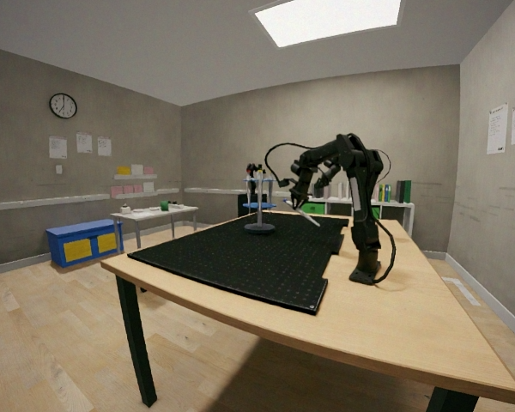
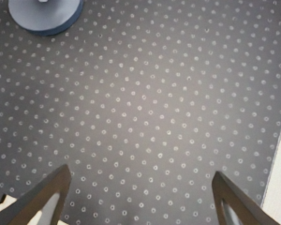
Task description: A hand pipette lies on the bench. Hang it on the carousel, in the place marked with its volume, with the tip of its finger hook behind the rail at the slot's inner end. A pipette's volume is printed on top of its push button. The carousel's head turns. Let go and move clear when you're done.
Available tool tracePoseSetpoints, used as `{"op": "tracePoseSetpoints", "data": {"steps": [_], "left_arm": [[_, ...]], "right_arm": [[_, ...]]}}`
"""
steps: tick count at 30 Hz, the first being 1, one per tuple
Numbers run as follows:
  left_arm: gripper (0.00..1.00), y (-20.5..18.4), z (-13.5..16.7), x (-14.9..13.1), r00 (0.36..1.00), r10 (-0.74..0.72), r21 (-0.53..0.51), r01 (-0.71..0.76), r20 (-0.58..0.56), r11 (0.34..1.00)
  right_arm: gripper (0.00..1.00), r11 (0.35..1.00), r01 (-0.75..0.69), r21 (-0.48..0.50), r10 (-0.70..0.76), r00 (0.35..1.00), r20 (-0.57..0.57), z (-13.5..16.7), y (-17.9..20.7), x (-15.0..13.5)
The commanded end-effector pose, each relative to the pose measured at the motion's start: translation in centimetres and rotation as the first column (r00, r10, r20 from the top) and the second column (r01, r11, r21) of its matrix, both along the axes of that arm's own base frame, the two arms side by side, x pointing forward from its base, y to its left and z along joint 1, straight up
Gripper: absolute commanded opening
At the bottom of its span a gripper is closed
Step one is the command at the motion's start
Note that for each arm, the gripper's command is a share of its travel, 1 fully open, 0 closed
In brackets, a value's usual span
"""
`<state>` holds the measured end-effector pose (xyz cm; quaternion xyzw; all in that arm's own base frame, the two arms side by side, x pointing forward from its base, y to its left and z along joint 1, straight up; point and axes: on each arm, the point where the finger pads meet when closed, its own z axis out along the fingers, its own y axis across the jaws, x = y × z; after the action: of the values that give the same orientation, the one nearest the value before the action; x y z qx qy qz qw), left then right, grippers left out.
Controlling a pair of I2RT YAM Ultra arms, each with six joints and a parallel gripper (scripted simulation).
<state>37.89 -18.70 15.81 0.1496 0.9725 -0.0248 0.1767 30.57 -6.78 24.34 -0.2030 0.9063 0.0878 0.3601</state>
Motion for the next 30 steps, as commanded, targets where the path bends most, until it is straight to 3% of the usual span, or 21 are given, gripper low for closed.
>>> {"op": "tracePoseSetpoints", "data": {"steps": [1, 7, 9, 18, 23, 25, 30], "left_arm": [[0.12, -1.1, 2.3, 2.0, 0.983, -0.006, -0.055, 0.016, 0.181, 0.998], [0.12, -0.9, 1.1, 2.3, 0.988, -0.002, -0.041, 0.009, 0.156, 0.999], [0.12, -1.1, 3.2, 2.7, 0.979, 0.002, -0.067, 0.011, 0.203, 0.998], [0.12, -1.4, 4.3, 3.0, 0.911, 0.019, -0.127, 0.037, 0.413, 0.991], [0.12, -1.2, 3.3, 3.3, 0.918, 0.020, -0.117, 0.029, 0.397, 0.993], [0.12, -1.5, 4.9, 3.8, 0.904, 0.027, -0.134, 0.033, 0.426, 0.990], [0.12, -1.5, 5.0, 3.3, 0.877, 0.030, -0.148, 0.047, 0.479, 0.988]], "right_arm": [[1.00, 1.000, -0.004, -0.005, 0.004, 0.999, 0.038, 0.9, -0.2, 0.3], [1.00, 1.000, -0.004, -0.005, 0.004, 0.999, 0.038, 0.9, -0.2, 0.3], [1.00, 1.000, -0.004, -0.005, 0.004, 0.999, 0.038, 0.9, -0.2, 0.3], [1.00, 1.000, -0.004, -0.005, 0.004, 0.999, 0.038, 0.9, -0.2, 0.3], [1.00, 1.000, -0.004, -0.005, 0.004, 0.999, 0.038, 0.9, -0.2, 0.3], [1.00, 1.000, -0.004, -0.005, 0.004, 0.999, 0.038, 0.9, -0.2, 0.3], [1.00, 1.000, -0.004, -0.005, 0.004, 0.999, 0.038, 0.9, -0.2, 0.3]]}}
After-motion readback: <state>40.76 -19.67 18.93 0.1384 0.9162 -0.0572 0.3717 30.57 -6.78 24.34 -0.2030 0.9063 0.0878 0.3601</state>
